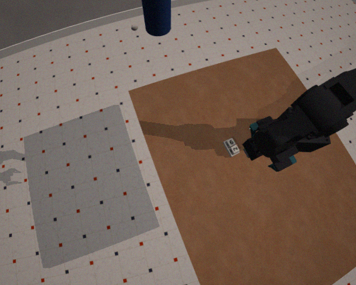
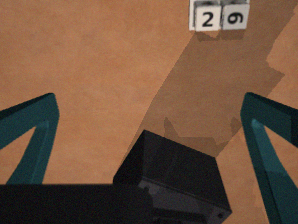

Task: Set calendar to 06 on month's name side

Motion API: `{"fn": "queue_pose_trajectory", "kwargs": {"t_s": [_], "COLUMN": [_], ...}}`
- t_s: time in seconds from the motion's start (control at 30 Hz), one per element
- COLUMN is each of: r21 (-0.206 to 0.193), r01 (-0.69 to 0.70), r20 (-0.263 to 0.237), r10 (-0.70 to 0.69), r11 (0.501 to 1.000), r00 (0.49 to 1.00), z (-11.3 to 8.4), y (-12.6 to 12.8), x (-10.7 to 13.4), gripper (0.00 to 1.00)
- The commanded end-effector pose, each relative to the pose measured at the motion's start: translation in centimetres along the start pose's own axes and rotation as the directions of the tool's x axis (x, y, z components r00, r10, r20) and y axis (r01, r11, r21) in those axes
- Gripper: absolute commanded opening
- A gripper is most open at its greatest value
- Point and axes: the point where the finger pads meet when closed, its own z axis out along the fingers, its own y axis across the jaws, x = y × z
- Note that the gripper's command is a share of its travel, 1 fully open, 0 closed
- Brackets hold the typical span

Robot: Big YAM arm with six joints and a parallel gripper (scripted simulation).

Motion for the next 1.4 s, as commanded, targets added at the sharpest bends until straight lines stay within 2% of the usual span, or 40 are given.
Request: {"fn": "queue_pose_trajectory", "kwargs": {"t_s": [0.0, 0.53, 0.57, 0.6, 0.63, 0.7, 0.73, 0.77, 0.8, 0.87, 1.0, 1.03, 1.1, 1.13, 1.37], "r21": [-0.001, -0.001, -0.004, 0.005, 0.013, 0.032, 0.030, 0.041, 0.038, 0.051, 0.050, 0.053, 0.053, 0.065, 0.060], "r01": [0.000, 0.000, 0.004, 0.004, 0.009, 0.028, 0.028, 0.038, 0.038, 0.052, 0.055, 0.078, 0.078, 0.076, 0.071], "r20": [0.009, 0.009, 0.107, 0.023, 0.022, 0.015, 0.015, 0.010, 0.010, 0.001, 0.000, 0.017, 0.017, 0.054, 0.033], "r10": [0.000, 0.000, -0.003, -0.004, -0.010, -0.028, -0.028, -0.038, -0.038, -0.052, -0.055, -0.079, -0.079, -0.080, -0.073], "r11": [1.000, 1.000, 1.000, 1.000, 1.000, 0.999, 0.999, 0.998, 0.999, 0.997, 0.997, 0.996, 0.996, 0.995, 0.996], "r00": [1.000, 1.000, 0.994, 1.000, 1.000, 0.999, 0.999, 0.999, 0.999, 0.999, 0.998, 0.997, 0.997, 0.995, 0.997], "z": [-0.3, -0.3, -3.3, 0.3, 1.4, 4.8, 4.8, 6.5, 6.6, 9.0, 9.6, 9.0, 9.0, 7.9, 8.5], "y": [0.0, 0.0, -0.2, -0.9, -2.0, -5.5, -5.5, -7.2, -7.3, -9.8, -10.2, -9.7, -9.7, -9.8, -10.0], "x": [-0.2, -0.2, -2.9, -0.9, -0.8, -0.3, -0.3, 0.3, 0.3, 1.6, 1.9, 0.9, 0.9, 0.3, 0.5], "gripper": [1.00, 1.00, 1.00, 1.00, 1.00, 1.00, 1.00, 1.00, 1.00, 1.00, 1.00, 1.00, 1.00, 1.00, 1.00]}}
